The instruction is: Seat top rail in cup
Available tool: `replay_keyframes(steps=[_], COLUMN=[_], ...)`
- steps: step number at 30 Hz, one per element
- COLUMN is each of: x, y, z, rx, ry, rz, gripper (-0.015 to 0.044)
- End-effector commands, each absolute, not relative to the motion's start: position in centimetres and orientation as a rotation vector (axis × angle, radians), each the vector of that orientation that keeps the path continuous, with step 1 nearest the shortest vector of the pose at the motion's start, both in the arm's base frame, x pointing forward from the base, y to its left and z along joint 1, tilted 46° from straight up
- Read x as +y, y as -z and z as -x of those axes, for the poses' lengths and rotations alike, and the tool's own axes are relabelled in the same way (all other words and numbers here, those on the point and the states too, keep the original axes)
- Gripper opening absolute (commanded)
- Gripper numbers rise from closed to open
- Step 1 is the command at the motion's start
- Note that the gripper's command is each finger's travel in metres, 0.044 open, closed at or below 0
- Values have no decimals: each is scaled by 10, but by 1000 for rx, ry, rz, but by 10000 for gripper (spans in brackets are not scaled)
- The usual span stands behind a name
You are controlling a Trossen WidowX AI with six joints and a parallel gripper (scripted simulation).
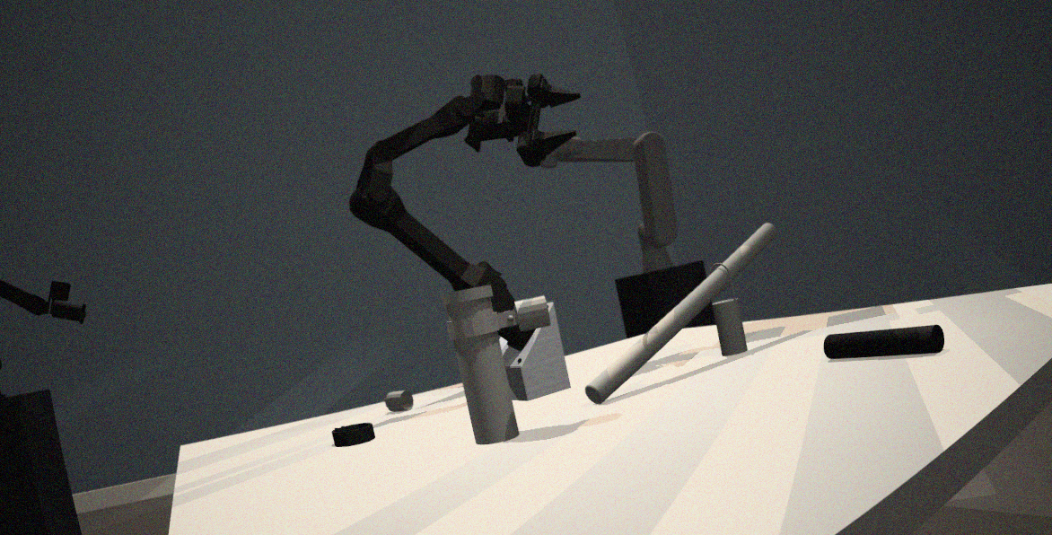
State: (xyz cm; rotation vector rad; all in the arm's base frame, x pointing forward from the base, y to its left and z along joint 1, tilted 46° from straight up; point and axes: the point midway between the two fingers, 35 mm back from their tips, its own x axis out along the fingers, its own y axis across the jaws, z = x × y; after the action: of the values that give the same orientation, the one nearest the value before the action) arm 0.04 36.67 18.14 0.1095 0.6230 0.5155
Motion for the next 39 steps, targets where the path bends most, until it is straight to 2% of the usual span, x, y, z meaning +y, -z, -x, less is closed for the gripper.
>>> replay_keyframes(steps=[1, 7, 13, 16, 27, 39], x=[341, 282, 204, 185, 180, 97], y=[-153, -122, -100, -97, -102, -173], z=[-60, -137, -187, -195, -201, -256], rx=[607, 670, 846, 901, 903, 1011], ry=[-361, -127, 85, 127, 110, -54], rz=[134, 486, 815, 884, 951, 1798], gripper=[440, 440, 440, 440, 440, 440])
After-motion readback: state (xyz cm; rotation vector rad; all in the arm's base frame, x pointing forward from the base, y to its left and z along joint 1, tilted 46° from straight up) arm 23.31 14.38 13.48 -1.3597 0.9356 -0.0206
